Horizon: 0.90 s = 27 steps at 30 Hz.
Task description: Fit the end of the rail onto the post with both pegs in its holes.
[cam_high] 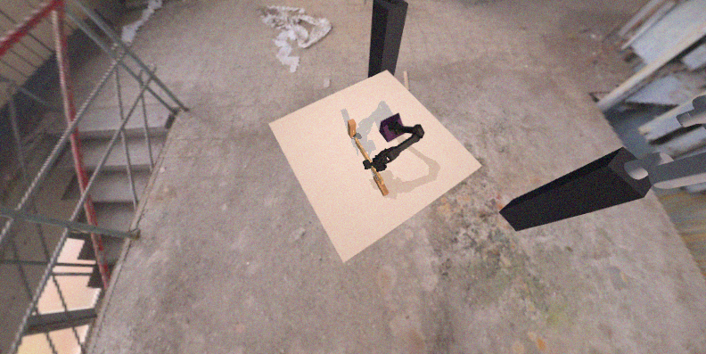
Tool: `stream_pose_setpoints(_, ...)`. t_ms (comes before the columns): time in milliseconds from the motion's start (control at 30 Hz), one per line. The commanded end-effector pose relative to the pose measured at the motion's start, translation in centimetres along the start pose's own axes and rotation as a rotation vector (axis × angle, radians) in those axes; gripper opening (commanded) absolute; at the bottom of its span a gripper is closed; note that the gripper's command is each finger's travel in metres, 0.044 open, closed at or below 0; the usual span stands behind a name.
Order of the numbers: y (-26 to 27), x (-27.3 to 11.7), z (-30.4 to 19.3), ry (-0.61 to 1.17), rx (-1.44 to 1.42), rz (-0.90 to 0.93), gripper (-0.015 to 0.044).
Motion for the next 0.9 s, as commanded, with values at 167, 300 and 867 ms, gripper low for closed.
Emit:
stream_pose_setpoints(167, -1.0, 2.8, -12.2, 0.031, -0.077, 0.267, 0.044)
stream_pose_setpoints(300, -0.4, 3.0, -17.0, -0.04, -0.048, 0.352, 0.044)
stream_pose_setpoints(867, 0.3, 3.7, -19.7, -0.103, -0.025, 0.386, 0.044)
Point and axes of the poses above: the point midway between the two fingers, 35 mm back from their tips, its own x axis out along the fingers, its own y axis across the jaws, z = x × y, the point moved 3 cm from there along -x, back along the fingers, and after that the axes turned 2 degrees about x, right-handed, at the moved point
